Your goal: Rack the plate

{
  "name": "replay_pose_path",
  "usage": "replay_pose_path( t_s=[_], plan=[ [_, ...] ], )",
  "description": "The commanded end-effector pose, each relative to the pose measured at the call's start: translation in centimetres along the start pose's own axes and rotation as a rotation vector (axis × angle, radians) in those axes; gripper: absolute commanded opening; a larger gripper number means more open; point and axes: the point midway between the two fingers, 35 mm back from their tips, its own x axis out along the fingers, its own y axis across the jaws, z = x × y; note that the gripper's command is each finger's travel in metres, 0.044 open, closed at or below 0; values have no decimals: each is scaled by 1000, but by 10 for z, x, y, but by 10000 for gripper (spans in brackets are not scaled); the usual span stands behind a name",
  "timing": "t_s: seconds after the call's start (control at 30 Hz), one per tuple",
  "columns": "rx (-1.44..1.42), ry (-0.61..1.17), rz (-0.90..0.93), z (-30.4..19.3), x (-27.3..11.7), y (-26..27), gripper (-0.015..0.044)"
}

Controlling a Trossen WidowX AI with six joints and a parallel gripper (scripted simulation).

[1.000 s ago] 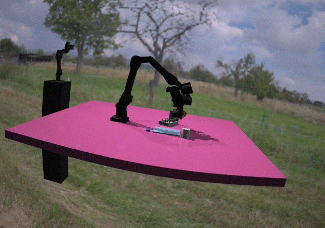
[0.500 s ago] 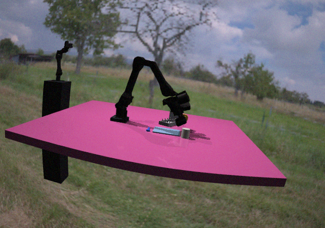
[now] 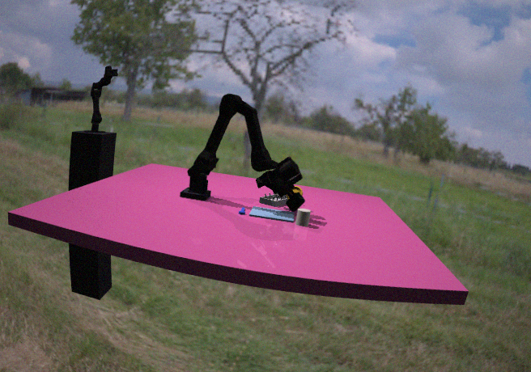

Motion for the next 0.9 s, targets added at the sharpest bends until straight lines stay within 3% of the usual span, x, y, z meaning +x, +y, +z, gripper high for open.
replay_pose_path(
  t_s=[0.0, 0.87],
  plan=[
    [-96, -61, 52, -9, -6, 6, 0],
    [-549, -318, 233, -52, -45, 60, 0]
  ],
)
